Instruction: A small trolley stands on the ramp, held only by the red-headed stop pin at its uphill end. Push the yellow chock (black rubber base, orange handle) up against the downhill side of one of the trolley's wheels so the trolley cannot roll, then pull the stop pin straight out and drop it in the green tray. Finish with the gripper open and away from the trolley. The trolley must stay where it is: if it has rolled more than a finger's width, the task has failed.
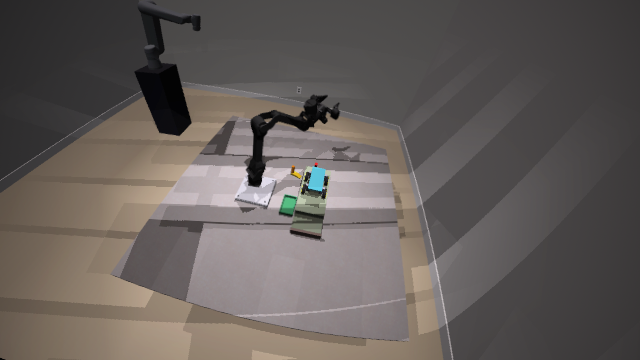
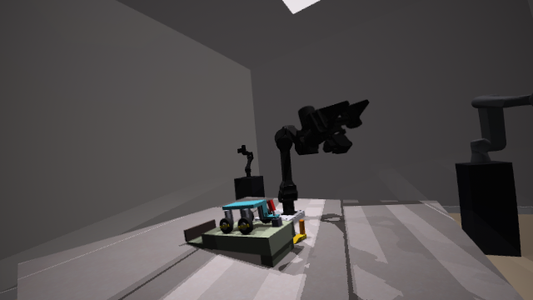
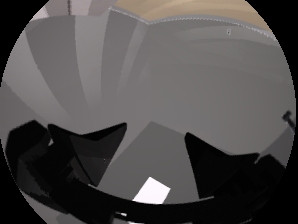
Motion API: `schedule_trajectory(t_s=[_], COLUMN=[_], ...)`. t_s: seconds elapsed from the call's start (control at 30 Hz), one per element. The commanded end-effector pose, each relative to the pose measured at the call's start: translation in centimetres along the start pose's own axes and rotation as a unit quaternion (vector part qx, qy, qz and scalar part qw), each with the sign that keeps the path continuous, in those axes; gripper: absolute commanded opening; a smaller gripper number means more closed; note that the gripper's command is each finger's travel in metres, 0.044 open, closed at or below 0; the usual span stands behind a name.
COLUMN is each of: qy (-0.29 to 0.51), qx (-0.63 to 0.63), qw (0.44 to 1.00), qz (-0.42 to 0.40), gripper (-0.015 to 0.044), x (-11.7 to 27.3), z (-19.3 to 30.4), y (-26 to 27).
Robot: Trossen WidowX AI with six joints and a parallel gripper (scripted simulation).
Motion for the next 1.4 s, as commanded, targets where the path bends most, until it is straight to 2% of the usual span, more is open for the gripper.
schedule_trajectory(t_s=[0.0,0.23,0.4,0.57,0.77,0.97,1.37], qy=[-0.003,-0.096,-0.149,-0.18,-0.186,-0.158,-0.011], qx=[-0.005,-0.186,-0.318,-0.433,-0.542,-0.613,-0.626], qw=[1.0,0.974,0.92,0.839,0.715,0.569,0.259], qz=[-0.002,-0.089,-0.177,-0.275,-0.401,-0.525,-0.735], gripper=[0.0374,0.019,0.019,0.019,0.019,0.019,0.019], x=[0.0,1.1,2.8,5.2,8.9,13.3,23.1], z=[-0.1,-3.3,-5.8,-8.1,-10.4,-12.0,-12.6], y=[0.1,2.4,3.9,5.1,6.1,6.4,5.2])
Point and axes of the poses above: the point midway between the two fingers, 35 mm back from their tips, its own x axis back along the fingers, its own y axis across the jaws, z = x × y, the point moved 3 cm from there along x, back along the fingers, and after that the axes turned 10 degrees about -x, right-handed, at the moved point
